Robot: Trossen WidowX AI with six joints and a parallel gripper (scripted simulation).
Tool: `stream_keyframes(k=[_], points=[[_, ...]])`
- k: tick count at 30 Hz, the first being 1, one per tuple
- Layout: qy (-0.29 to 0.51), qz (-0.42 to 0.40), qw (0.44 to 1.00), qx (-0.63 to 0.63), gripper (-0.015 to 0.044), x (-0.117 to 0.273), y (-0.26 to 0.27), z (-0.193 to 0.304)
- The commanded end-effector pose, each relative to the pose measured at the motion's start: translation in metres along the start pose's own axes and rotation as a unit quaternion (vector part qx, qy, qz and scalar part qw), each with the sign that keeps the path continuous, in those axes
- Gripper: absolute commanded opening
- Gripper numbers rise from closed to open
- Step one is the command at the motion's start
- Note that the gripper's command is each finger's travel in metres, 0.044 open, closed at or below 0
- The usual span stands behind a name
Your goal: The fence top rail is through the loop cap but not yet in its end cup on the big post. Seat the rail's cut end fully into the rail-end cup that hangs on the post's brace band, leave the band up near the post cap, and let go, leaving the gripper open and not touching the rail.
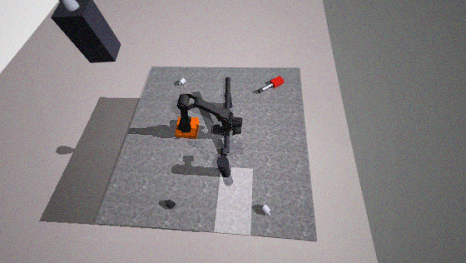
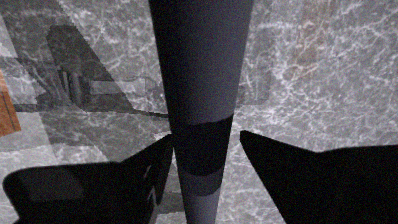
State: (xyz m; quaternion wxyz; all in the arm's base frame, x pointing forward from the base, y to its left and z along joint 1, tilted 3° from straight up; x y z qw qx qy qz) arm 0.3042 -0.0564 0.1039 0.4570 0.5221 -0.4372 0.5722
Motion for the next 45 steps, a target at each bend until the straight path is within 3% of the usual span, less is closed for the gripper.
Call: stream_keyframes(k=[1, 15, 20, 26, 39, 45], points=[[-0.002, -0.002, 1.0, 0.002, 0.0223, -0.002, 0.001, -0.001], [-0.002, -0.002, 1.0, 0.002, 0.013, -0.002, 0.001, -0.001], [-0.002, -0.002, 1.0, 0.002, 0.0, 0.003, 0.003, -0.001], [0.022, -0.013, 1.0, 0.001, 0.0, 0.017, 0.002, -0.002], [0.154, -0.048, 0.987, -0.004, 0.0, 0.091, 0.003, -0.01], [0.161, -0.049, 0.986, -0.004, 0.0, 0.095, 0.004, -0.01]])
Point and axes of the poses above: the point midway between the two fingers, 35 mm back from their tips, its own x axis back along the fingers, its own y axis across the jaws, z = x × y, the point moved 7 cm from there along x, back along the fingers, and after that the axes turned 15 degrees about x, right-handed, at the moved point
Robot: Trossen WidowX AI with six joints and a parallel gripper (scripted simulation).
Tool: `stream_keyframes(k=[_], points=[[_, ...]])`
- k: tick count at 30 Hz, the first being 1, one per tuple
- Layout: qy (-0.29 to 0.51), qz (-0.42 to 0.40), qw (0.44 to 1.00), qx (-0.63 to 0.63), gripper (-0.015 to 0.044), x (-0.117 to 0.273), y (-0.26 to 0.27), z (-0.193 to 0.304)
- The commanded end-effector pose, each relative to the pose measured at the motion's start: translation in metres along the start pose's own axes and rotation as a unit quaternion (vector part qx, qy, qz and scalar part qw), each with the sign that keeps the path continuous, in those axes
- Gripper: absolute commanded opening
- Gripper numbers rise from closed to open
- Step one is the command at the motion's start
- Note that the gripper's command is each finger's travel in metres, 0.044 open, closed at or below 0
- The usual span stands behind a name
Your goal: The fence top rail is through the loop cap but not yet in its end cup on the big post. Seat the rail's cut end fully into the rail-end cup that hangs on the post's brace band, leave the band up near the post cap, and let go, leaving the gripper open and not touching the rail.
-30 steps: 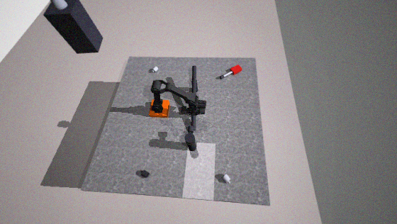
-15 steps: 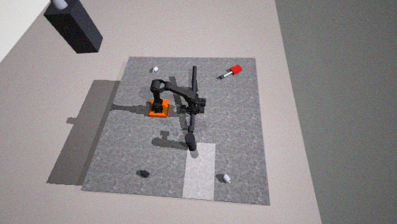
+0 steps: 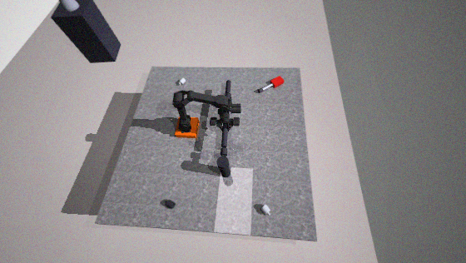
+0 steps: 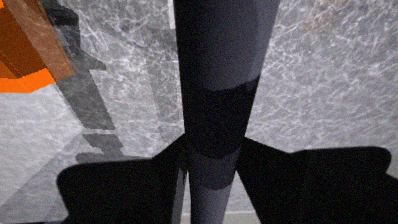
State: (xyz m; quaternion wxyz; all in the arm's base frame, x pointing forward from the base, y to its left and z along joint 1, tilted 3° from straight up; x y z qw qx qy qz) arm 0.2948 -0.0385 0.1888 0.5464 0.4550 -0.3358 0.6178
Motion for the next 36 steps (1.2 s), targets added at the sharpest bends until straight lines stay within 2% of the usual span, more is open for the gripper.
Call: stream_keyframes(k=[1, 36], points=[[0.013, 0.004, 1.0, -0.006, 0.0, 0.0071, 0.0009, 0.0054], [0.004, -0.001, 1.0, -0.002, 0.0, 0.008, -0.0006, 0.0071]])
Point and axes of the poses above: the point midway between the two fingers, 35 mm back from their tips, its own x axis back along the fingers, its own y axis across the jaws, z = x × y, the point moved 7 cm from there along x, back along the fingers, and after that the axes turned 15 degrees about x, right-handed, at the moved point
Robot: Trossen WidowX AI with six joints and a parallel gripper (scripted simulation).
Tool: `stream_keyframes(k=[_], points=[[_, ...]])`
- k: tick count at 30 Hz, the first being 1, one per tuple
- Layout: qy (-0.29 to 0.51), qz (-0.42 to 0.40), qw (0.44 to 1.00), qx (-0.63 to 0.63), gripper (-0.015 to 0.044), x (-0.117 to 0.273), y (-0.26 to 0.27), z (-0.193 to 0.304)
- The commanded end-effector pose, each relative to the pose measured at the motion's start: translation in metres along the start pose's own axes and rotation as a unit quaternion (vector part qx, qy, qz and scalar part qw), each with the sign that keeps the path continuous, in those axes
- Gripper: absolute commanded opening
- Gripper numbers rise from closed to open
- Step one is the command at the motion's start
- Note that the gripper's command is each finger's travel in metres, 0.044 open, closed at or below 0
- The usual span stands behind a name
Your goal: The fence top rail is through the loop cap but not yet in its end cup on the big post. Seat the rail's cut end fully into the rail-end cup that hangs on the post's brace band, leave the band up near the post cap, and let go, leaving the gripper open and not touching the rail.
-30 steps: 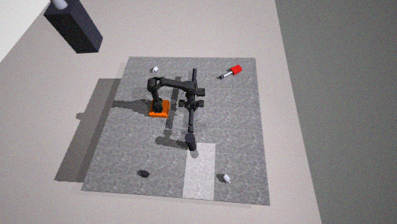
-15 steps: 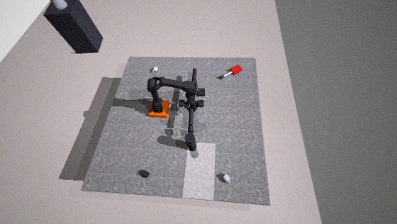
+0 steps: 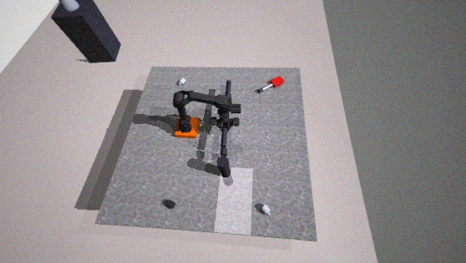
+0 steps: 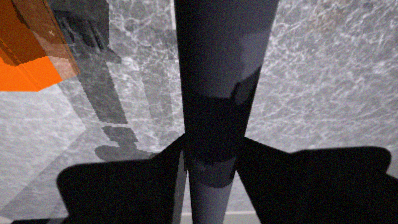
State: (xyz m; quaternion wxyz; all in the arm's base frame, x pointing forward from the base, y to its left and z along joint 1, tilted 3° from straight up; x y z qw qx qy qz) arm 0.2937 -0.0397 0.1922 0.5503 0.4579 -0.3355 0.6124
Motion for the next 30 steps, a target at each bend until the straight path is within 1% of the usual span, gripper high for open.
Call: stream_keyframes(k=[1, 15, 30], points=[[0.006, 0.006, 1.0, 0.0, 0.0, 0.006, -0.002, 0.005], [0.007, 0.006, 1.0, 0.0, 0.0, 0.009, -0.004, 0.011], [0.0, -0.001, 1.0, 0.005, 0.0, -0.001, 0.003, 0.026]])
Point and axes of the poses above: the point midway between the two fingers, 35 mm back from their tips, its own x axis back along the fingers, its own y axis across the jaws, z = x × y, the point moved 7 cm from there along x, back along the fingers, and after that the axes turned 15 degrees about x, right-handed, at the moved point
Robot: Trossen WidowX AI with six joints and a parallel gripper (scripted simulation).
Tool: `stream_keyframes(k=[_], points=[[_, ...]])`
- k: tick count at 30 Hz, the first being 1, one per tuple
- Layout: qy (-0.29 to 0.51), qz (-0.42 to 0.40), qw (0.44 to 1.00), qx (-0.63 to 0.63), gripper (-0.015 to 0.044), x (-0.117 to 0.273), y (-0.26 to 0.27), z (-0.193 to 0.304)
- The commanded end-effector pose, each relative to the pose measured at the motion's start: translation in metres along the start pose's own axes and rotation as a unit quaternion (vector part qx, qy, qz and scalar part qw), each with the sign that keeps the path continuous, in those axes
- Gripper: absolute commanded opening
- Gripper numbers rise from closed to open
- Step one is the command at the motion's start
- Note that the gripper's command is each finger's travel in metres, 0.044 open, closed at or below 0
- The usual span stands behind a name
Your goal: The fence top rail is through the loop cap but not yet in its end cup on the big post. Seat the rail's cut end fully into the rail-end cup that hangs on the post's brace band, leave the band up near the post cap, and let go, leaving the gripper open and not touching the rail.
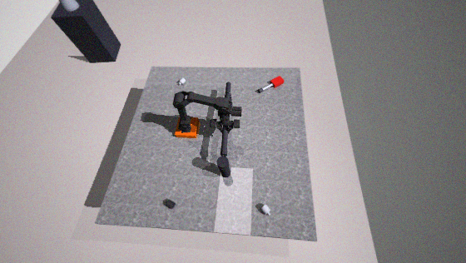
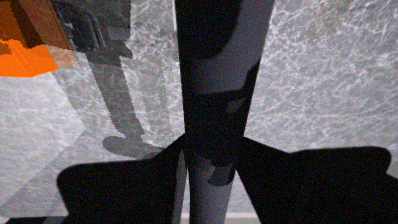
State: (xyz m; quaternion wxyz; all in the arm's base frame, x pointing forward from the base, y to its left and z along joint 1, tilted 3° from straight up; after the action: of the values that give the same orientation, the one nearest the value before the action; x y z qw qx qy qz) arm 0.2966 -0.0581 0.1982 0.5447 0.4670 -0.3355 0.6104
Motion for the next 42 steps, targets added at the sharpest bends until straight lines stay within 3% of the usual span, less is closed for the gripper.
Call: stream_keyframes(k=[1, 42], points=[[0.008, 0.0, 1.0, -0.002, 0.0, 0.0, 0.0022, 0.006], [-0.001, 0.0, 1.0, 0.0, 0.0, -0.0011, 0.0008, 0.0029]])
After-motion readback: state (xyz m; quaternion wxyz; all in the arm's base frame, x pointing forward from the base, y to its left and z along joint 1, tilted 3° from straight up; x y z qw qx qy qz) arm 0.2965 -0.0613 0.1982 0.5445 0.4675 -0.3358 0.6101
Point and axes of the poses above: the point midway between the two fingers, 35 mm back from their tips, its own x axis back along the fingers, its own y axis across the jaws, z = x × y, the point moved 7 cm from there along x, back along the fingers, and after that the axes turned 15 degrees about x, right-handed, at the moved point
